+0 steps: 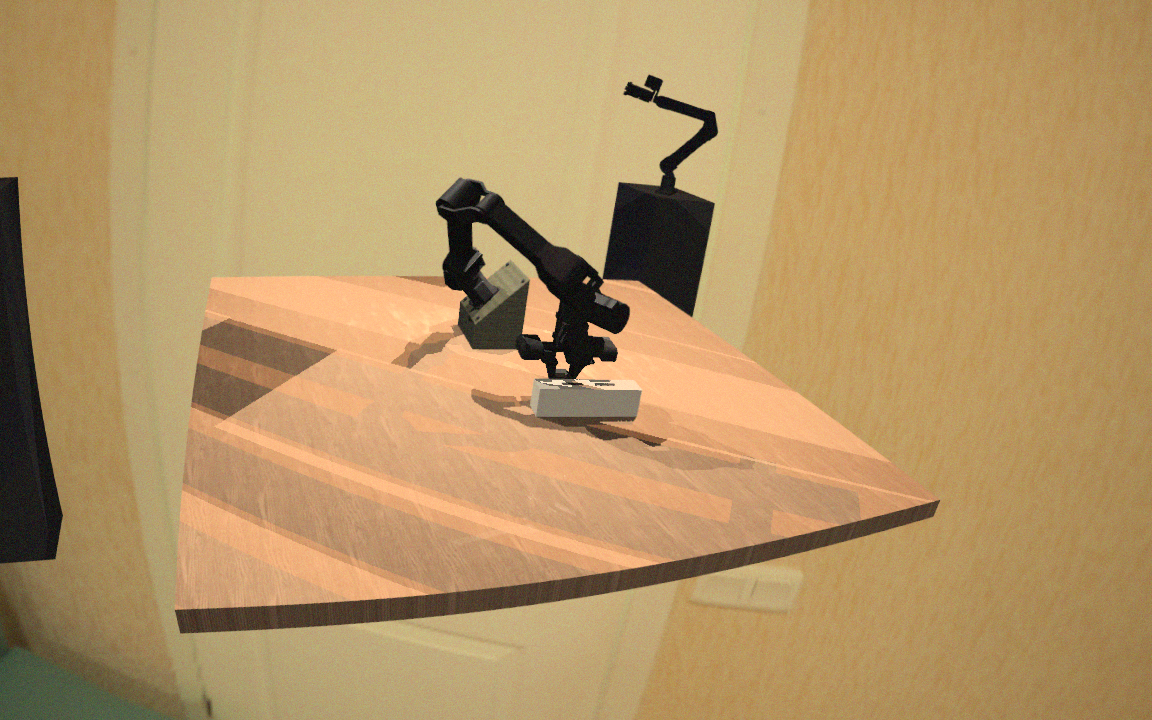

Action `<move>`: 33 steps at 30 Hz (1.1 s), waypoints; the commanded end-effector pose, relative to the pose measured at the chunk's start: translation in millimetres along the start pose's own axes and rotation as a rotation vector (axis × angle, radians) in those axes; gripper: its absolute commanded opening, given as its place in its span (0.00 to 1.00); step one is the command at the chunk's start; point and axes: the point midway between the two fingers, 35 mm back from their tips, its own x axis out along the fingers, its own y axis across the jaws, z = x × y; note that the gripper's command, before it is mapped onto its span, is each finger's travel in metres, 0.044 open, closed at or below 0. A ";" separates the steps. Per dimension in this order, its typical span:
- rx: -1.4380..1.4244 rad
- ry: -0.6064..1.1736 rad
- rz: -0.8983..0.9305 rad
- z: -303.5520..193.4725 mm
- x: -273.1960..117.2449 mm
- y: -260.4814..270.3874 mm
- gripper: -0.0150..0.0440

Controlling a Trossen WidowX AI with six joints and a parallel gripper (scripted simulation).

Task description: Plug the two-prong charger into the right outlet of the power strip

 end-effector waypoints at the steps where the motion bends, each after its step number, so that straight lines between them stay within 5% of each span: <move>1: -0.006 -0.002 -0.004 1.8 -0.1 -0.7 0.25; 33: -0.005 -0.002 -0.004 11.5 -1.1 -0.8 0.25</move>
